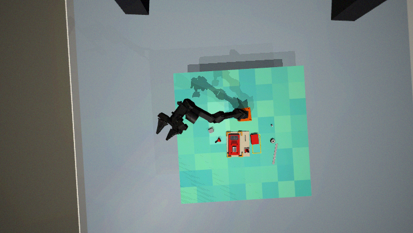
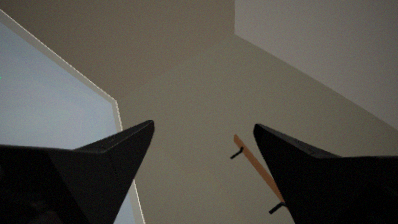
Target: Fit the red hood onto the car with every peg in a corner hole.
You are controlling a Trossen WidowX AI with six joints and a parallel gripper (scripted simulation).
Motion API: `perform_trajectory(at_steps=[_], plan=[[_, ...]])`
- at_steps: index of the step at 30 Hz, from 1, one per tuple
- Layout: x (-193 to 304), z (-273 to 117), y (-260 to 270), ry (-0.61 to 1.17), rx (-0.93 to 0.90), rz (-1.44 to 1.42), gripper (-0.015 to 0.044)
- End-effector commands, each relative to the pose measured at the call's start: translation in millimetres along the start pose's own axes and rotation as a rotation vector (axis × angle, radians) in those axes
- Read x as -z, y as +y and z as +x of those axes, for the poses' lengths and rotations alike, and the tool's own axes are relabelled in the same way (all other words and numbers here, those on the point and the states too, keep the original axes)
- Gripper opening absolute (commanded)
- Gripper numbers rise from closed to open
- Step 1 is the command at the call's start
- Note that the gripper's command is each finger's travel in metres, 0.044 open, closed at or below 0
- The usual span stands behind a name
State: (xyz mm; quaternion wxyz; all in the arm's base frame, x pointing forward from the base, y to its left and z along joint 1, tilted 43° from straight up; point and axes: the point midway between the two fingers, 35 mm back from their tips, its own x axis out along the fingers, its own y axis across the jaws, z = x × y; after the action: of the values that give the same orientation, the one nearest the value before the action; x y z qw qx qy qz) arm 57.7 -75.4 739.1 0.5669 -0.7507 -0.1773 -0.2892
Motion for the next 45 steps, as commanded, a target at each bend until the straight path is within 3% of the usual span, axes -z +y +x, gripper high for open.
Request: perform_trajectory(at_steps=[1, 10, 22, 36, 45], plan=[[0.4, -0.2, -0.2, -0.001, 0.002, 0.001, 0.044], [36.3, -9.0, -11.6, -0.045, 0.151, 0.172, 0.044], [135.2, -13.7, 10.1, -0.007, 0.393, 0.647, 0.044], [216.6, 13.0, 107.3, 0.098, 0.513, 1.13, 0.044], [247.3, 39.2, 207.1, 0.241, 0.535, 1.447, 0.044]])
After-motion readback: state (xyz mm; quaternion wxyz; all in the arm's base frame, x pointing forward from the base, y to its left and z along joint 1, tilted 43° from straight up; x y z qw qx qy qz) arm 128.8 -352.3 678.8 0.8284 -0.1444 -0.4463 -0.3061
